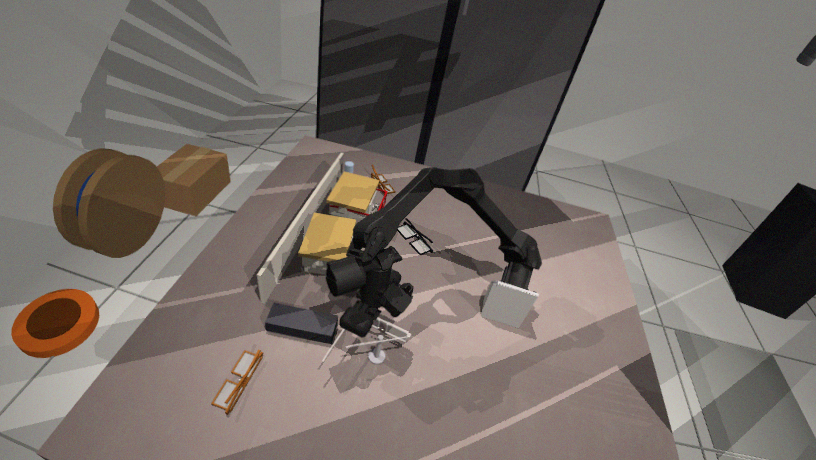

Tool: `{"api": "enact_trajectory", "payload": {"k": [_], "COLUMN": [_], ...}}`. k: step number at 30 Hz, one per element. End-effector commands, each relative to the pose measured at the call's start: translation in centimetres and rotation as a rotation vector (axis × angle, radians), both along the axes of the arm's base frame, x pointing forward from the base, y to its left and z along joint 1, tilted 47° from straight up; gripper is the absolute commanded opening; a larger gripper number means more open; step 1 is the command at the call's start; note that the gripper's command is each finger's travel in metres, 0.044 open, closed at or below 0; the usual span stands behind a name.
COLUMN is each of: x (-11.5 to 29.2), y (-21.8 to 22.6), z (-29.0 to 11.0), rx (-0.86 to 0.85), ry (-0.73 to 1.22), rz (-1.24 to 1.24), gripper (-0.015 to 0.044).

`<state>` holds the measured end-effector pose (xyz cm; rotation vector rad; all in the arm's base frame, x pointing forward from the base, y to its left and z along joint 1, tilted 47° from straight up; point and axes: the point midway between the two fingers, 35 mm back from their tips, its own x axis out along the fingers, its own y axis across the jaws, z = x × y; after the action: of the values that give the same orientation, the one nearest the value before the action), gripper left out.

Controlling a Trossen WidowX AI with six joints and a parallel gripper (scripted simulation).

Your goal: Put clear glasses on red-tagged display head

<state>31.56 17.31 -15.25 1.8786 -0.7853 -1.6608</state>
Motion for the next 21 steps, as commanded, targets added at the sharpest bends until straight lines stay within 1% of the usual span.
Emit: {"api": "enact_trajectory", "payload": {"k": [1,21], "x": [0.3,1.7], "y": [-0.4,-1.5], "z": [0.3,1.5], "rx": [-0.008,-0.009], "ry": [0.002,0.001], "rz": [0.004,0.004], "gripper": [0.0,0.0]}}
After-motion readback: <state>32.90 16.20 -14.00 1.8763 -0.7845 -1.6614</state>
